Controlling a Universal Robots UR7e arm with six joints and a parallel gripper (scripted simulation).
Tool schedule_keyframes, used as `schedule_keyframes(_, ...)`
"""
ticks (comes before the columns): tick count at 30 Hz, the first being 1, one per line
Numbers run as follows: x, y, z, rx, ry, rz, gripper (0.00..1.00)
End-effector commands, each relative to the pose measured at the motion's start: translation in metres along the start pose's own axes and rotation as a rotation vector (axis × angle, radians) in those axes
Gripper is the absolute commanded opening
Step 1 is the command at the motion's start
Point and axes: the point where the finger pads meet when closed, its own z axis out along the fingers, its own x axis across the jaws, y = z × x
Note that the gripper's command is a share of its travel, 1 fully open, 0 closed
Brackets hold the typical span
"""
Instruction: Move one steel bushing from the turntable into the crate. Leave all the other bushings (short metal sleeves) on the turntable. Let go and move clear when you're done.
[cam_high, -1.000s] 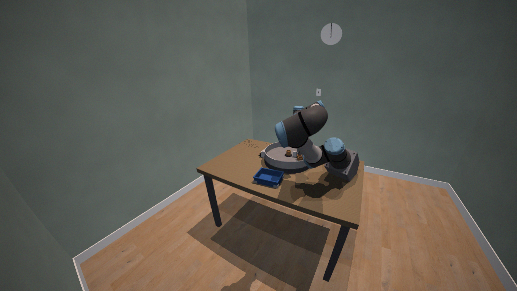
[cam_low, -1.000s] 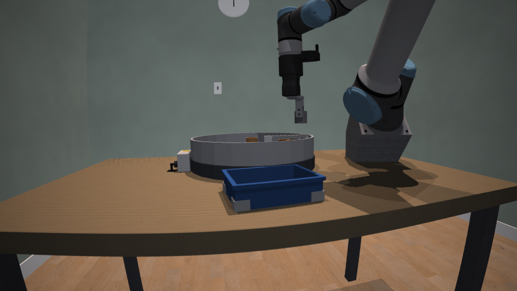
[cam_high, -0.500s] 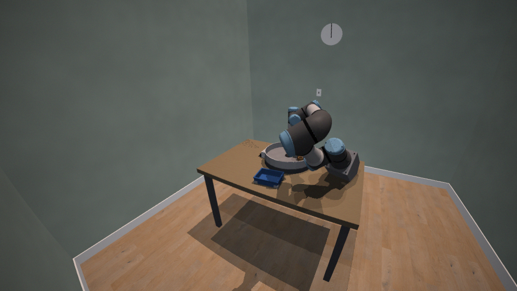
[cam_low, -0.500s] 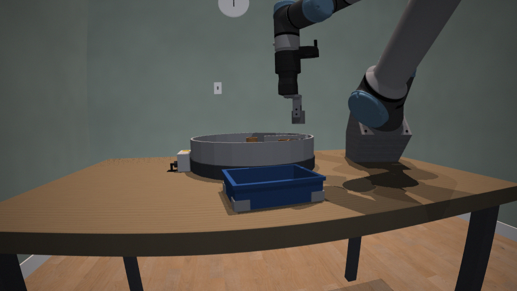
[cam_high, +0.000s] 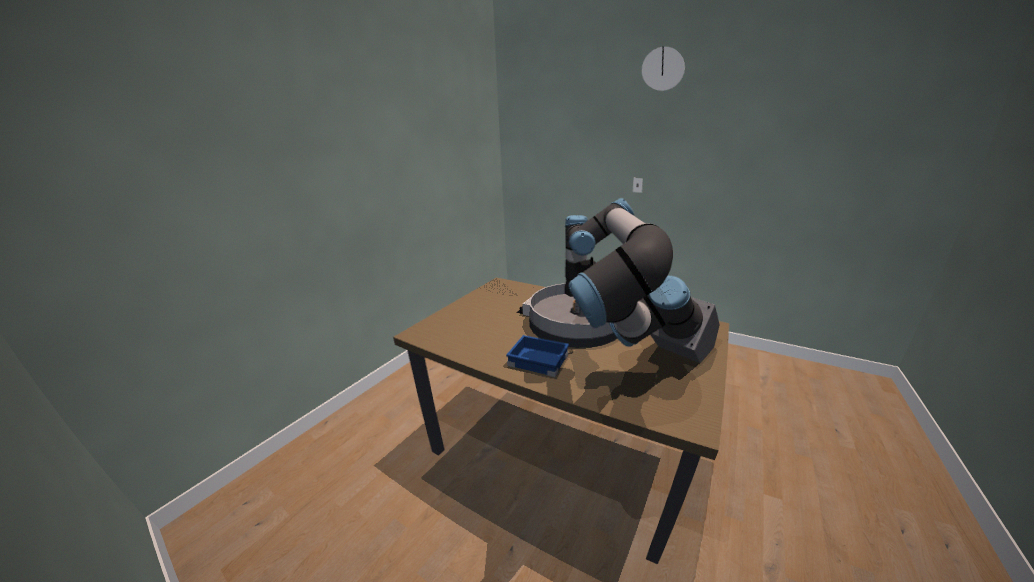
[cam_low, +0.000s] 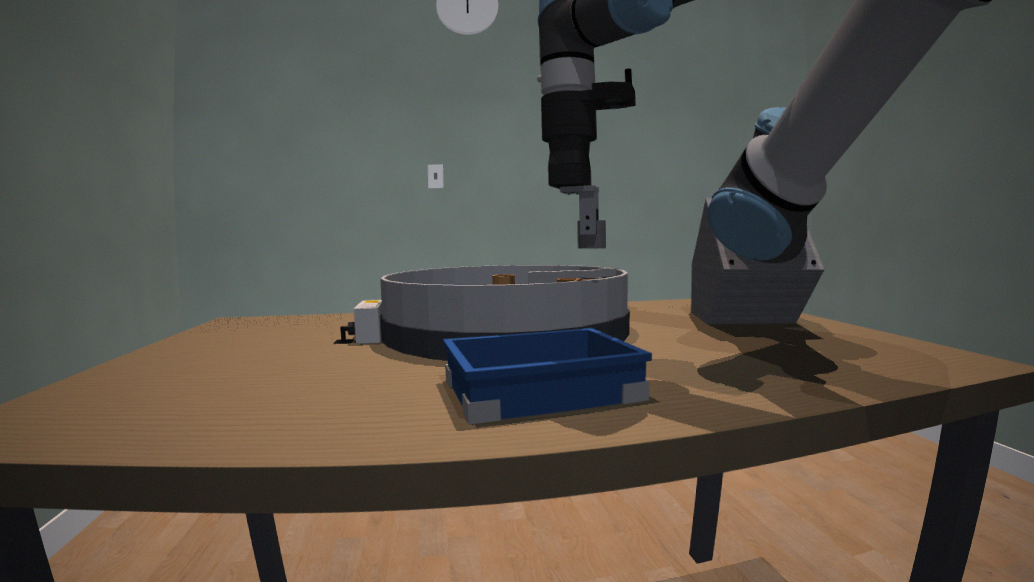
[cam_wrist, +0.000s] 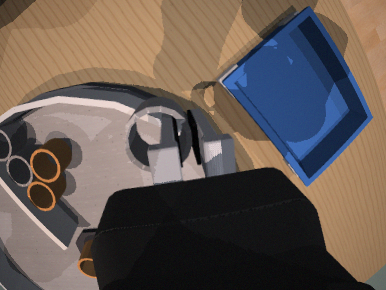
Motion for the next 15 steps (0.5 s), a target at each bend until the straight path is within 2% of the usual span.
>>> schedule_keyframes(1, 0.012, 0.001, -0.002, -0.001, 0.001, 0.011, 0.00)
schedule_keyframes(5, 0.012, 0.001, -0.002, -0.001, 0.001, 0.011, 0.00)
schedule_keyframes(10, 0.065, -0.002, -0.002, -0.001, 0.001, 0.007, 0.00)
schedule_keyframes(15, 0.065, -0.002, -0.002, -0.001, 0.001, 0.007, 0.00)
